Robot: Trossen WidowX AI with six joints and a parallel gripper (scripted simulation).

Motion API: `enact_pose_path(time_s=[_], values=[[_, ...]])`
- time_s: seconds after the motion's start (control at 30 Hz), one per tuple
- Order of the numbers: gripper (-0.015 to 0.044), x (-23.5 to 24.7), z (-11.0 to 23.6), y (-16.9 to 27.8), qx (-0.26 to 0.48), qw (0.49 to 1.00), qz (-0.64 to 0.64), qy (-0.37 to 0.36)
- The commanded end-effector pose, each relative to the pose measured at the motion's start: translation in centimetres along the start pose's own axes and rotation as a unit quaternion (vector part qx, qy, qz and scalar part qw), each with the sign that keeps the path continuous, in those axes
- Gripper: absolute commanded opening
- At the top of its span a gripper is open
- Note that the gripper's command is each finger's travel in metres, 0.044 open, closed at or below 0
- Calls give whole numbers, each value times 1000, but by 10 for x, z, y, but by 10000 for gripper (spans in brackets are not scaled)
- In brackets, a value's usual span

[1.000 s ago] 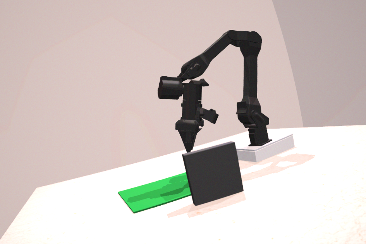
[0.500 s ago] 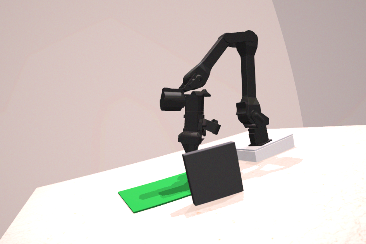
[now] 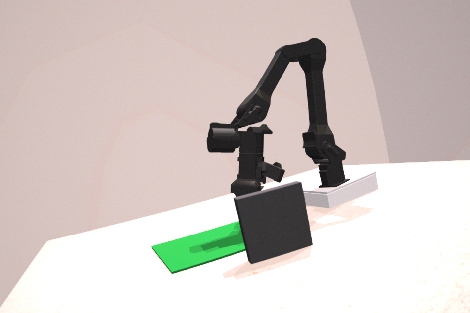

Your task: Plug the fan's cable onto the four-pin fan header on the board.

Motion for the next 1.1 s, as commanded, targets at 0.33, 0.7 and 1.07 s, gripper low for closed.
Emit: enact_pose_path(time_s=[0.33, 0.7, 1.07], values=[[210, 4, -17, -8, -4, 1000, 2, -6], [210, 4, -17, -8, -4, 1000, 2, -6], [210, 4, -17, -8, -4, 1000, 2, -6]])
Point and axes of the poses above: the point midway between the two fingers, 35 mm back from their tips, its own z axis back along the fingers, its own x axis across the jaws, y = z × x, the point moved 3 cm from there along z, back along the fingers, and after that the axes turned 8 degrees about -z, right-handed, at the moved point
